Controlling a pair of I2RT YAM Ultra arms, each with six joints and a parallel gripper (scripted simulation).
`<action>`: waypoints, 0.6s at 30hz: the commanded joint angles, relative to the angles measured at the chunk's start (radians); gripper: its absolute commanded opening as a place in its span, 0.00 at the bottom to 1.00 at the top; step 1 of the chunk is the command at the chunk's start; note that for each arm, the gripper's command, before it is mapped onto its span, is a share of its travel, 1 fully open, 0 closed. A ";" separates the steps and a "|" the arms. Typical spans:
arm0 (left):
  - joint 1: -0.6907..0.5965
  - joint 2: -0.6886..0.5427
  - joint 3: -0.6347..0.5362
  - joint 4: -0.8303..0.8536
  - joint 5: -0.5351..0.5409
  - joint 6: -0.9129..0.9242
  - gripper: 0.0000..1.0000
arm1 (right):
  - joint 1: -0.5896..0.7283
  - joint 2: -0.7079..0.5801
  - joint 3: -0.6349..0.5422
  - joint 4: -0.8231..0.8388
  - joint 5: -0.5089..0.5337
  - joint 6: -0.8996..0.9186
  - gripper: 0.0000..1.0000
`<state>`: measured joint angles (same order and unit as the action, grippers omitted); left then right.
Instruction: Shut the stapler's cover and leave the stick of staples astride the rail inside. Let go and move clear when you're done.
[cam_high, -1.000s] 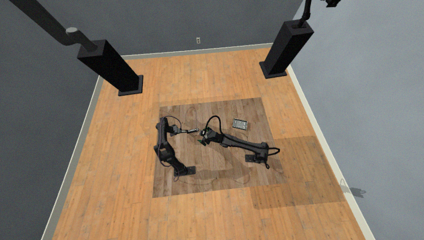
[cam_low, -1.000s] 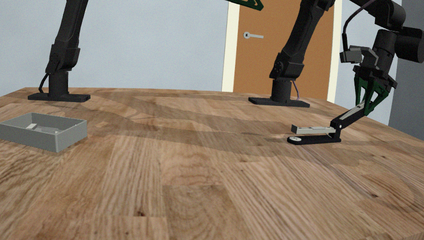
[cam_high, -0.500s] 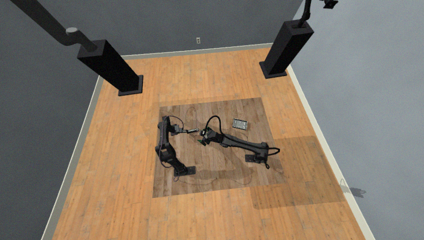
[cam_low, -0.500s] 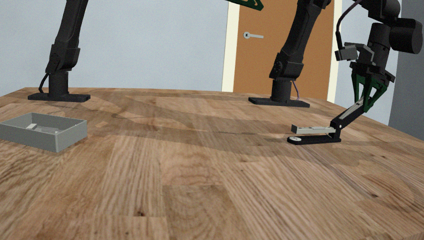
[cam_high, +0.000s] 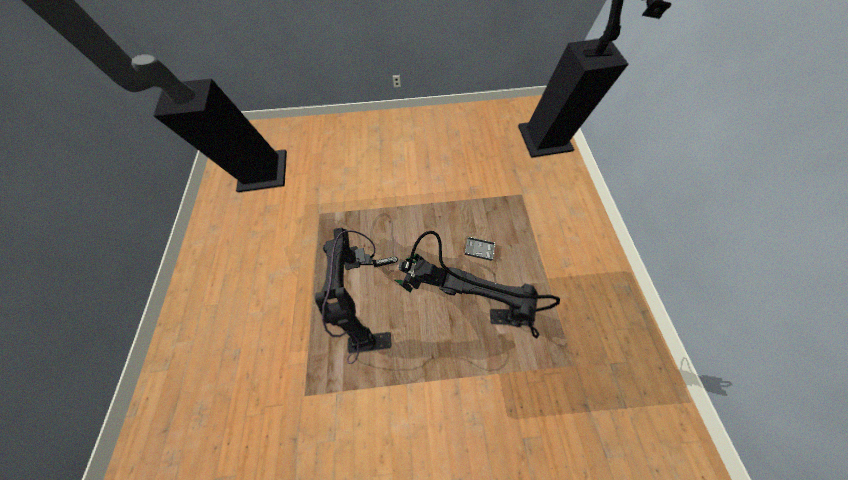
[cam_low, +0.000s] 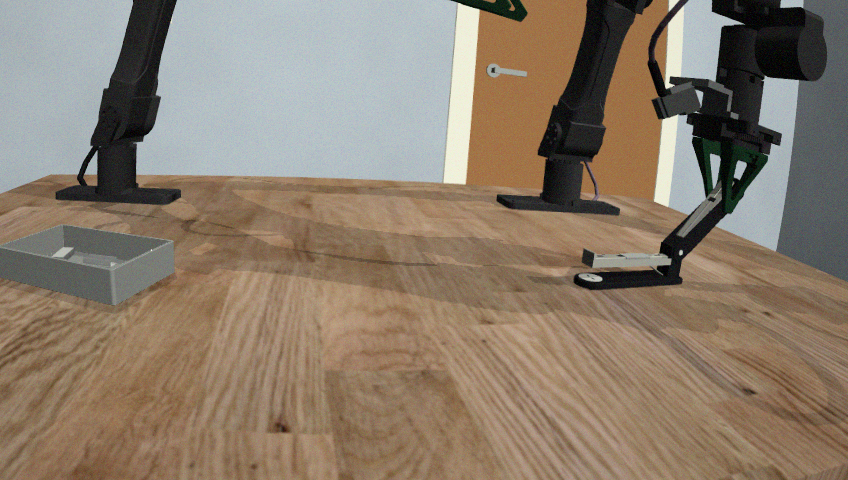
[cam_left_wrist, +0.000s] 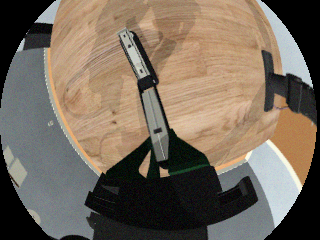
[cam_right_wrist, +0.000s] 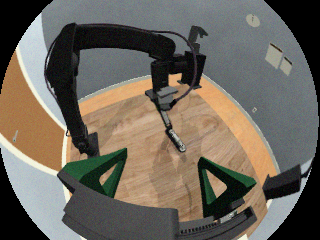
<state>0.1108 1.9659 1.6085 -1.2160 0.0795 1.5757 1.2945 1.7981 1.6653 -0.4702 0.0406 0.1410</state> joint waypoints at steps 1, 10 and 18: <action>-0.042 -0.027 0.037 -0.037 -0.058 -0.045 0.00 | 0.005 -0.007 0.033 0.004 -0.001 -0.004 1.00; -0.103 -0.004 0.070 -0.071 -0.154 -0.106 0.00 | 0.005 -0.007 0.033 0.004 -0.001 -0.004 1.00; -0.171 0.016 0.107 -0.111 -0.259 -0.176 0.00 | 0.005 -0.007 0.033 0.004 -0.001 -0.004 1.00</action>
<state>-0.0303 1.9762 1.6718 -1.2839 -0.1402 1.4368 1.2945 1.7981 1.6653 -0.4702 0.0406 0.1410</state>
